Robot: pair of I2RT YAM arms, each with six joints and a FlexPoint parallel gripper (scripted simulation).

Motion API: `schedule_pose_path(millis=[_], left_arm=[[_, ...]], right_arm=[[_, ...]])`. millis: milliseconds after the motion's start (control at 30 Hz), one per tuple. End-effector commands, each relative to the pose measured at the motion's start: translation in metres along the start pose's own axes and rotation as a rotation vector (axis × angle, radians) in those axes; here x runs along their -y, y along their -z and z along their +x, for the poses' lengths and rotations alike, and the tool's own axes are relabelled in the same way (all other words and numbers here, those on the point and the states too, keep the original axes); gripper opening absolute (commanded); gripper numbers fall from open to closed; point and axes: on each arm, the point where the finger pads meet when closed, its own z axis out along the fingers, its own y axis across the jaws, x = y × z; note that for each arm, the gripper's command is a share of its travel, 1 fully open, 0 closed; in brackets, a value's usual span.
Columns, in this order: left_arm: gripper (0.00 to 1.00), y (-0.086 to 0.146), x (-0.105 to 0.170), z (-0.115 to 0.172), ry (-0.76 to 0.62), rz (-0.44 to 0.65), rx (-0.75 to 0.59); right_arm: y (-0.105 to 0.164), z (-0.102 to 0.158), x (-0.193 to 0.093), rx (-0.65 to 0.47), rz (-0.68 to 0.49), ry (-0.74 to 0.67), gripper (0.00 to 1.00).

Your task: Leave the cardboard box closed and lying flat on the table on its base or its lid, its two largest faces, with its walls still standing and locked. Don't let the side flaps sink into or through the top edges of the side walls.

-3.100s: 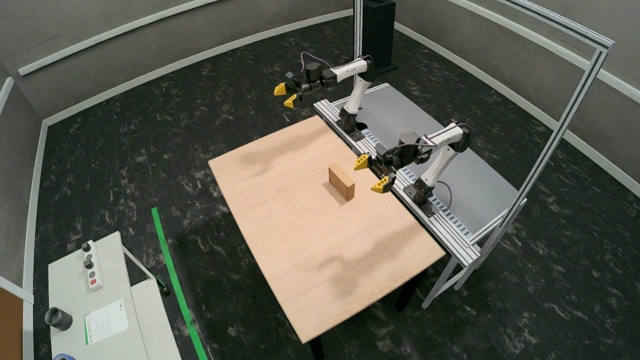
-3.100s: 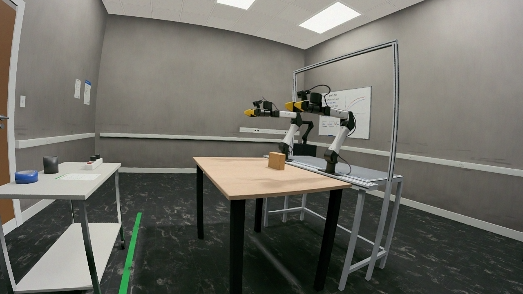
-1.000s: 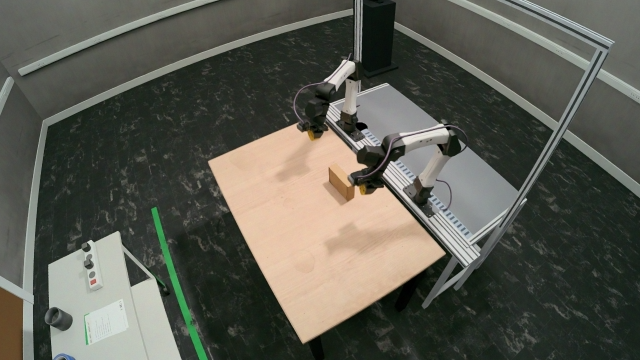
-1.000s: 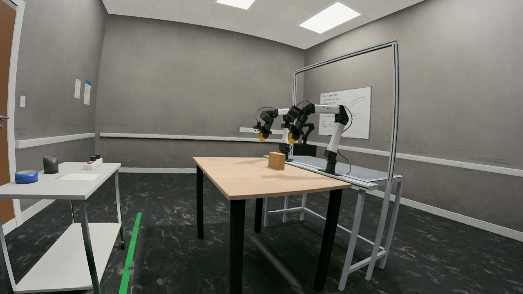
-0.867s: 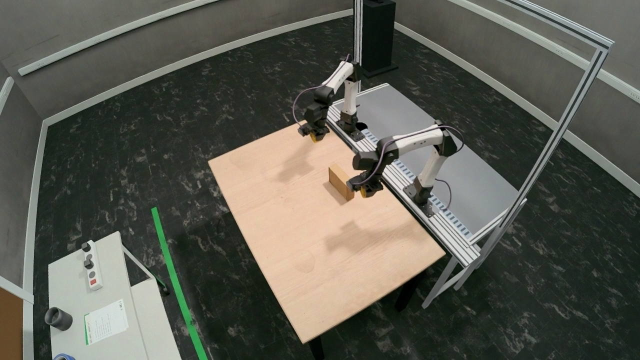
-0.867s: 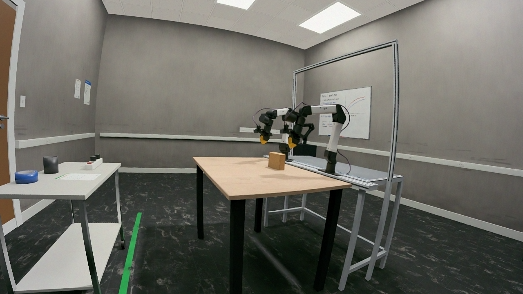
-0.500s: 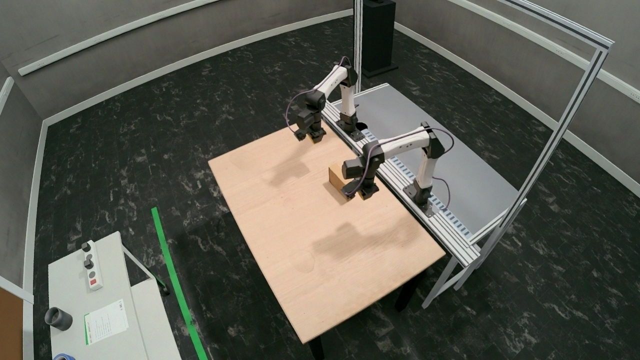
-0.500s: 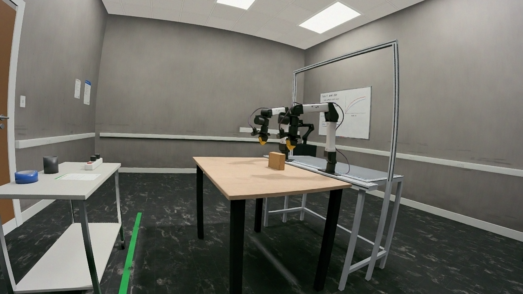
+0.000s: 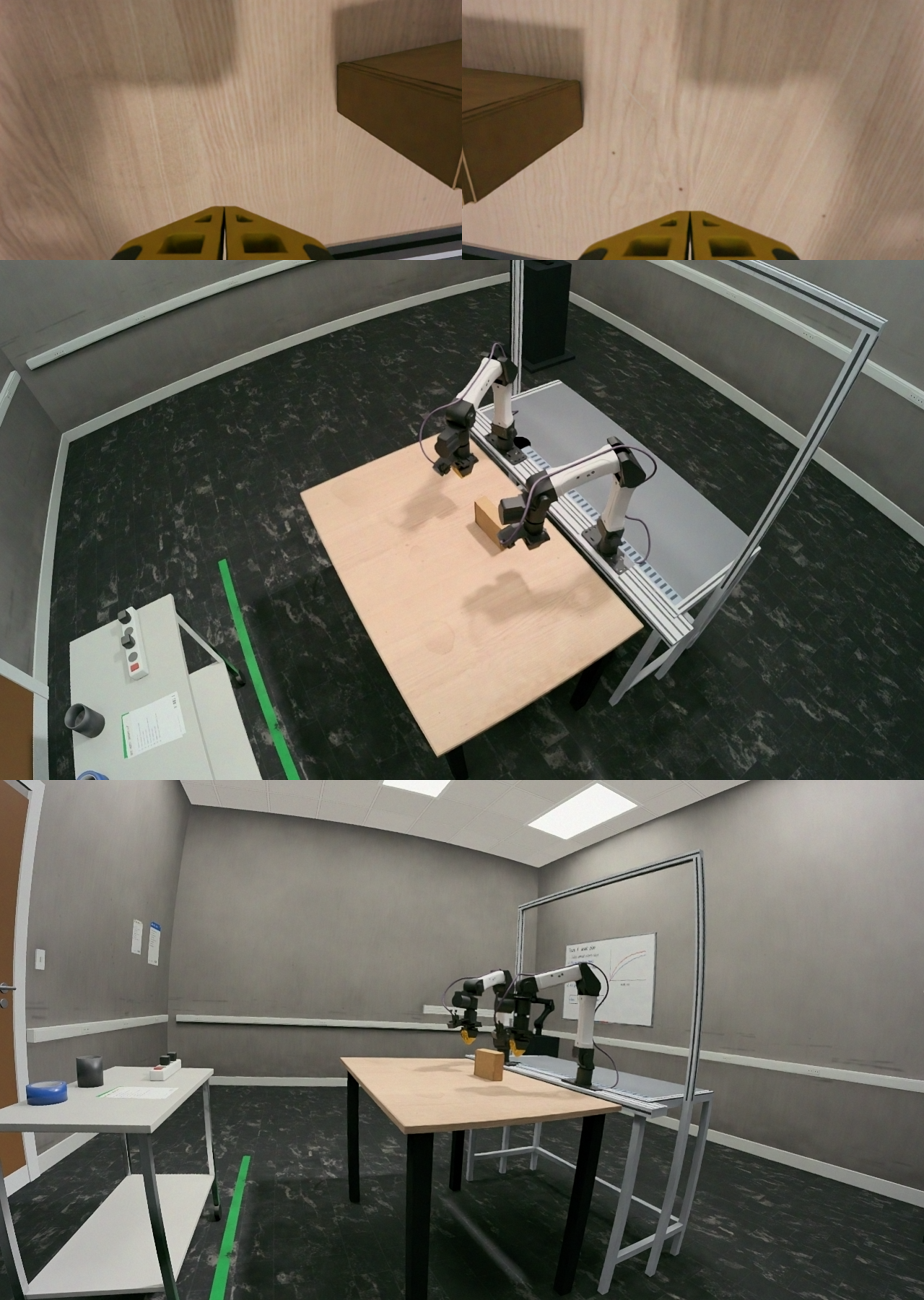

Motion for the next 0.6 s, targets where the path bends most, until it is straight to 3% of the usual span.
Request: schedule_pose_path(millis=[0,567], left_arm=[[0.0,0.0044,0.0062,-0.015,-0.064,0.06,0.114],[0.0,0.0039,0.0067,-0.0148,-0.27,0.166,0.238]], right_arm=[[0.0,-0.0115,-0.0121,0.091,-0.064,0.074,0.0],[-0.0017,-0.0123,-0.0093,0.202,-0.172,0.273,0.0]])
